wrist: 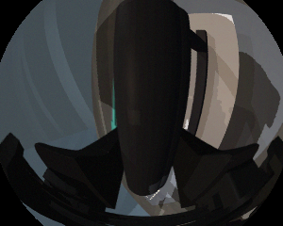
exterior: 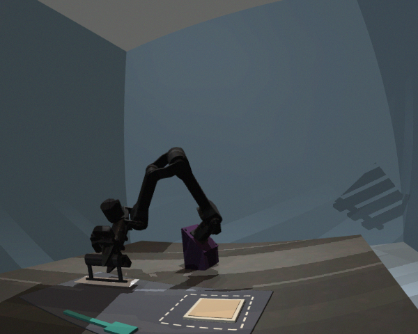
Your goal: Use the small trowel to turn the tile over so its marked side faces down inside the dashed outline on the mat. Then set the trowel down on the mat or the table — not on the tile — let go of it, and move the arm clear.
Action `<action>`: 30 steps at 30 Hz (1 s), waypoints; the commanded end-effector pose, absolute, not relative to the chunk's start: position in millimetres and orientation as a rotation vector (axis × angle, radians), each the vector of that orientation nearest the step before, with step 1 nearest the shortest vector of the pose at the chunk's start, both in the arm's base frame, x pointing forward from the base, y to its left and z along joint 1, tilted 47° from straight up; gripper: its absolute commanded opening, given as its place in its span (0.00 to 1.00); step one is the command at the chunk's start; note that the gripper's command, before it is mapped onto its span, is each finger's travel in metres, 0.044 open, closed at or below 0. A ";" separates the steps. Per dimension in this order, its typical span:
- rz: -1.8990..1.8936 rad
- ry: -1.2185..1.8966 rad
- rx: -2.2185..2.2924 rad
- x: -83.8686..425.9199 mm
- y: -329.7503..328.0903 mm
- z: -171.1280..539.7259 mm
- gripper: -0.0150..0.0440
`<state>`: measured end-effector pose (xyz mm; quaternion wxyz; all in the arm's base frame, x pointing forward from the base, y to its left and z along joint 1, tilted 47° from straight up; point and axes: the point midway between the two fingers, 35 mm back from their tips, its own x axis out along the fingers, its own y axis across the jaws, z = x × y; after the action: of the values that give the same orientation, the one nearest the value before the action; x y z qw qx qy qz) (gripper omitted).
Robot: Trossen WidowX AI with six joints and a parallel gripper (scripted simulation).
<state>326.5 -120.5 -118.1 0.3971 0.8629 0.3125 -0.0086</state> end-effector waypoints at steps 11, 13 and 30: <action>-0.030 0.785 2.190 327.3 -111.6 -128.5 0.39; -0.030 0.785 2.190 327.3 -111.6 -128.5 0.48; -0.031 0.786 2.188 326.3 -112.6 -128.7 0.76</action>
<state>327.3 -111.6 -127.9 0.3985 0.8631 0.3101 -0.0096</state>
